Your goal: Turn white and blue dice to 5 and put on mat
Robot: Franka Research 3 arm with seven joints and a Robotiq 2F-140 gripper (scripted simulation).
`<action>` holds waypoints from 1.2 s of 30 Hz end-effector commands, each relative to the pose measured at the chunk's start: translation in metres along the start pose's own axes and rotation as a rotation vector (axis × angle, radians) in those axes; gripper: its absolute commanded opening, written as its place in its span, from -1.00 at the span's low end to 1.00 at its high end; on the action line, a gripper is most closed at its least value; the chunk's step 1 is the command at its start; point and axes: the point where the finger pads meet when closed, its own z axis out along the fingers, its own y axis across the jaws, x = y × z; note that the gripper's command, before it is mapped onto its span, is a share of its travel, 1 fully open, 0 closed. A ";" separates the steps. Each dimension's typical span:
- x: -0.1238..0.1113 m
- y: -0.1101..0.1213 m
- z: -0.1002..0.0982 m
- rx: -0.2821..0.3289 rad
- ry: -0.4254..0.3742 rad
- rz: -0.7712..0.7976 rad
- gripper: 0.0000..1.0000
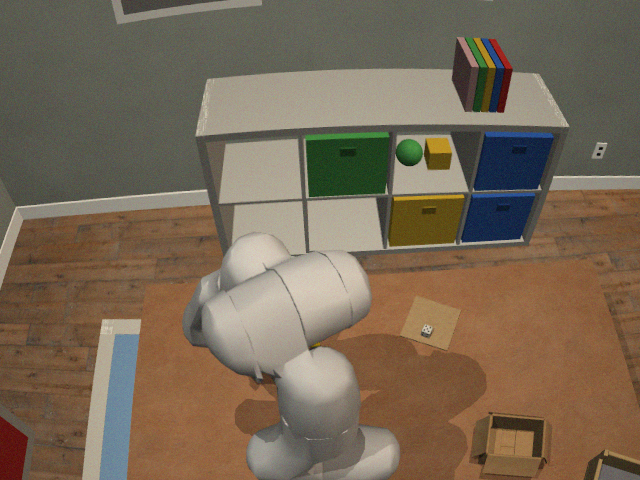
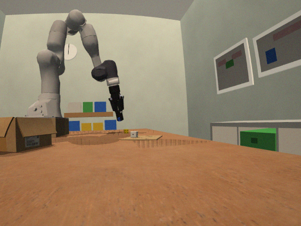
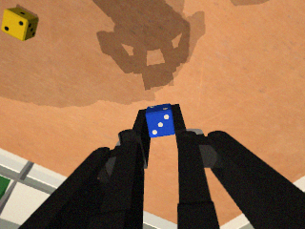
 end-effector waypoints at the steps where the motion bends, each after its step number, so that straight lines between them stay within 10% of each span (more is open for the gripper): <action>1: -0.004 -0.006 -0.002 -0.040 -0.137 -0.100 -0.57; 36: -0.002 -0.007 -0.004 -0.045 -0.272 -0.098 -0.57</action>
